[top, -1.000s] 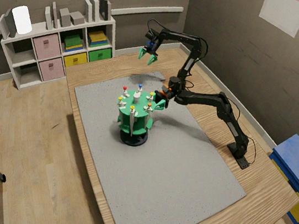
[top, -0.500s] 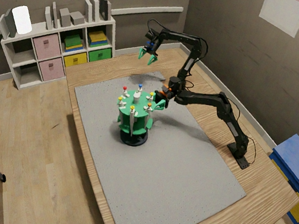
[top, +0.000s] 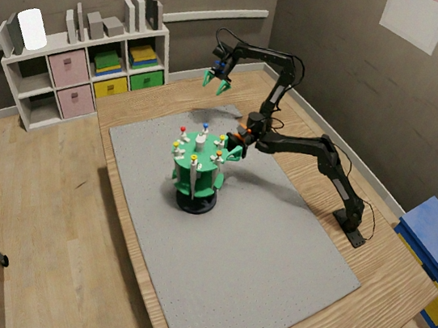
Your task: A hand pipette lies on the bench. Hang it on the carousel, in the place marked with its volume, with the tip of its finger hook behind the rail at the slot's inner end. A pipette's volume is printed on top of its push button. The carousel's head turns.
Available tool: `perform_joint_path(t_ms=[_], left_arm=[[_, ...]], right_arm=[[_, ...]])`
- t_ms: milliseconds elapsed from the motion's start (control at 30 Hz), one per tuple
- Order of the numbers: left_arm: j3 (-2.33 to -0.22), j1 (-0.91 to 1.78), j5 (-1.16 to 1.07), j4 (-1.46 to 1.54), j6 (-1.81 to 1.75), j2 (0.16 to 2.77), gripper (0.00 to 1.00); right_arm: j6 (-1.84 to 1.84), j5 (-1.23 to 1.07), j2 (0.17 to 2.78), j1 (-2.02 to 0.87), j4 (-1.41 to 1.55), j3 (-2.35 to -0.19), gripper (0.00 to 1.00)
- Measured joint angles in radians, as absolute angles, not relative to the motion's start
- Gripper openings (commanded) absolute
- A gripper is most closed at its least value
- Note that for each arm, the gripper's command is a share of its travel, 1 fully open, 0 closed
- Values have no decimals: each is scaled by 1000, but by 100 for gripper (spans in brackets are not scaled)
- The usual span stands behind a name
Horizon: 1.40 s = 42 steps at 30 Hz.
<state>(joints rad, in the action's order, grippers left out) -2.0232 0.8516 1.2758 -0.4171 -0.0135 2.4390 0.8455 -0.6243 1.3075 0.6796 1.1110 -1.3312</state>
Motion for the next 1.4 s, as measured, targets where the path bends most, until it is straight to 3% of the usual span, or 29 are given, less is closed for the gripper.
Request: perform_joint_path(t_ms=[400,667,1400], left_arm=[[-2016,851,1269,-421,-14,2436,50],[-1795,828,1127,-456,-9,2322,50],[-1796,825,1069,-496,-2,2304,50]], right_arm=[[846,-624,1308,680,1111,-1331,100],[846,-624,1308,680,1111,-1331,100],[846,-624,1308,680,1111,-1331,100]])
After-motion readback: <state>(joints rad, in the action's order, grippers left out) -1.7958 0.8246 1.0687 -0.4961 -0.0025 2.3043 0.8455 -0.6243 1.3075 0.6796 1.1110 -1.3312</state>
